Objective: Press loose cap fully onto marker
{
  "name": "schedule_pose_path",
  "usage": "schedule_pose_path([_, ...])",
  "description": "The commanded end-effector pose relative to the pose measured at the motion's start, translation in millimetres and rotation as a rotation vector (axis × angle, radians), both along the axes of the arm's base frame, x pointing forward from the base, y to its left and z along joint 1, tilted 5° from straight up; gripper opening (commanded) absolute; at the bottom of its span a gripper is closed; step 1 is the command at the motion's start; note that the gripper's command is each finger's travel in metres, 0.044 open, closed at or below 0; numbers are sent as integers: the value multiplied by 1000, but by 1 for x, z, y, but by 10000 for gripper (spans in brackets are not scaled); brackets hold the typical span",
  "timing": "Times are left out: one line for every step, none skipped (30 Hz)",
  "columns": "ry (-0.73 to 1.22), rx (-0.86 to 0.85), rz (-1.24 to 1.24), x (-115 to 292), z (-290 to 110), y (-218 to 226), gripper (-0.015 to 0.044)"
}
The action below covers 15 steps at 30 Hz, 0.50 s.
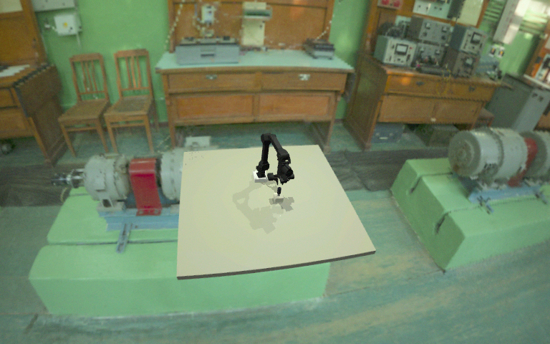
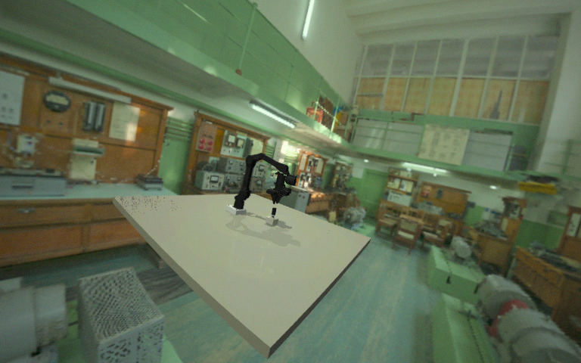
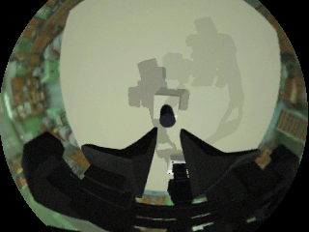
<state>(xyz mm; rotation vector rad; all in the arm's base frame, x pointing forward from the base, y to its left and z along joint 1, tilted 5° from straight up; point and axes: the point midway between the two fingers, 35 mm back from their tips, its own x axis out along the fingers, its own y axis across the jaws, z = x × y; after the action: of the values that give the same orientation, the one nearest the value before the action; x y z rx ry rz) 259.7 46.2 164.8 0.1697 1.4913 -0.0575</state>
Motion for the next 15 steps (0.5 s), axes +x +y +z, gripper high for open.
schedule_pose_path([-4, -4, 6, 0, 0, 0, 46])
schedule_pose_path([-4, -4, 6, 0, 0, 0, 20])
schedule_pose_path([-4, -4, 6, 0, 0, 0, 0])
schedule_pose_path([-4, -4, 6, 0, 0, 0, 0])
schedule_pose_path([-4, -4, 6, 0, 0, 0, 0])
schedule_pose_path([-4, -4, 6, 0, 0, 0, 0])
schedule_pose_path([-4, -4, 6, 0, 0, 0, 0])
schedule_pose_path([-4, -4, 6, 0, 0, 0, 0])
schedule_pose_path([-4, -4, 6, 0, 0, 0, 0])
schedule_pose_path([-4, -4, 6, 0, 0, 0, 0])
schedule_pose_path([-4, -4, 6, 0, 0, 0, 0])
schedule_pose_path([-4, -4, 6, 0, 0, 0, 0])
schedule_pose_path([-4, -4, 6, 1, -1, 0, 0])
schedule_pose_path([-4, -4, 6, 1, -1, 0, 0])
schedule_pose_path([-4, -4, 6, 1, -2, 0, 0])
